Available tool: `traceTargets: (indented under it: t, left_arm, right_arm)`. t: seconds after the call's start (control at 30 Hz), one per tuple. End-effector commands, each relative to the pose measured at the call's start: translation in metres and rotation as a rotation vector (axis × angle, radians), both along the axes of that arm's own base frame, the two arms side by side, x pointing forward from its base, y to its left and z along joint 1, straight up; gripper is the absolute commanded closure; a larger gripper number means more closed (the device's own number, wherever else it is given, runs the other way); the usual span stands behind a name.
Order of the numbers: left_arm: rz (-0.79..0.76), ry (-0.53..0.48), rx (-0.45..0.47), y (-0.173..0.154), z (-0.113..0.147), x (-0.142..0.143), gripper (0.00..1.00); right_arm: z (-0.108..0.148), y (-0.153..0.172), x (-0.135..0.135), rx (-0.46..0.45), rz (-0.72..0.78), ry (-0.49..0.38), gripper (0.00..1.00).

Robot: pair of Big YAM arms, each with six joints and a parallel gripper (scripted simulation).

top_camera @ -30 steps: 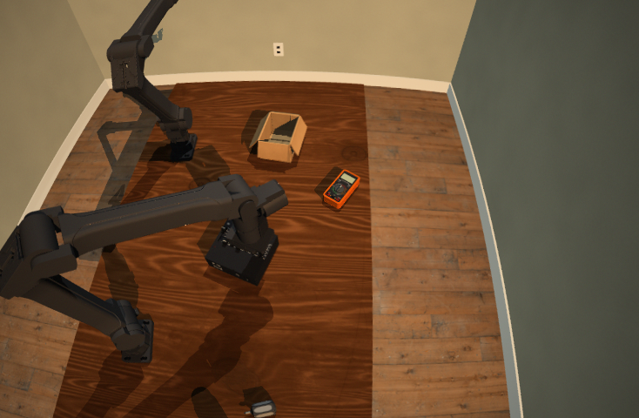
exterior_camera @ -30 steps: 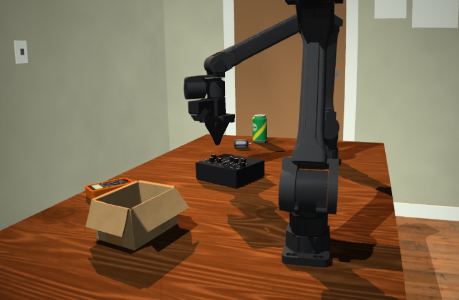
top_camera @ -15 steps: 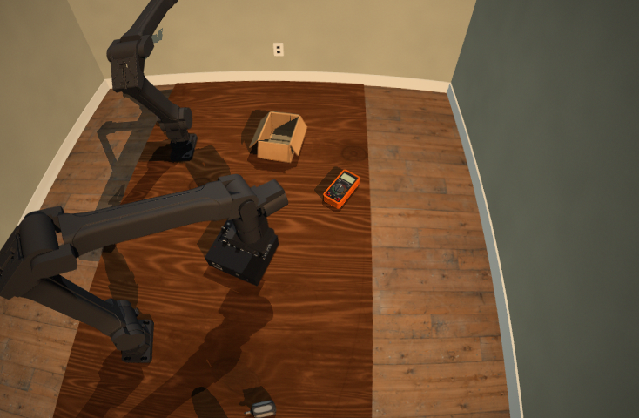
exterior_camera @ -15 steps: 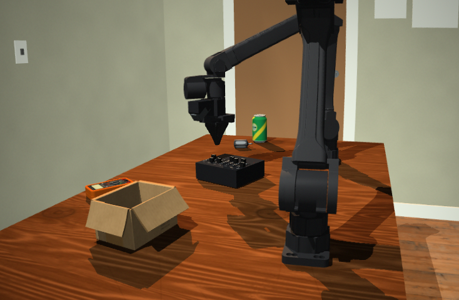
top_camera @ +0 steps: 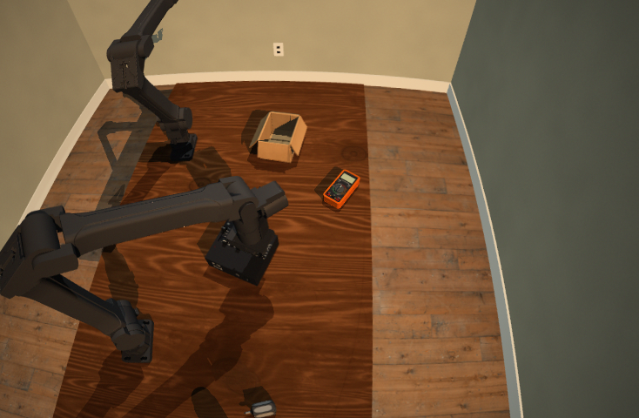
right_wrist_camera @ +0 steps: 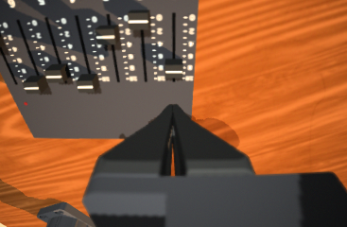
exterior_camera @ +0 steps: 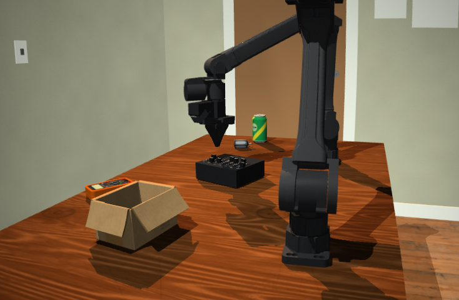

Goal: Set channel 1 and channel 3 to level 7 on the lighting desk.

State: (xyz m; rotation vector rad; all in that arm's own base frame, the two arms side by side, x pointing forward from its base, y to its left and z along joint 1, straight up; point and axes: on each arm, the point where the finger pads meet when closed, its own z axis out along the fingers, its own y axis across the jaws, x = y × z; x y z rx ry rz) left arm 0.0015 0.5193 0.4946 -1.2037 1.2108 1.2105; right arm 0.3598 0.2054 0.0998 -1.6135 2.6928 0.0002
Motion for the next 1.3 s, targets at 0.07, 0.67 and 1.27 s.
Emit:
traceTargets:
  t: [0.07, 0.67, 1.27]
  left_arm:
    - [0.010, -0.014, 0.017, -0.001, 0.004, -0.004, 0.00]
    - [0.010, -0.014, 0.017, -0.001, 0.004, -0.004, 0.00]
    - [0.010, -0.014, 0.017, -0.001, 0.004, -0.004, 0.00]
  right_arm:
    - [-0.010, -0.002, 0.004, -0.001, 0.003, 0.002, 1.00]
    - [-0.020, -0.004, 0.004, -0.001, -0.001, 0.002, 1.00]
    - [-0.021, -0.004, 0.004, -0.001, -0.001, 0.001, 1.00]
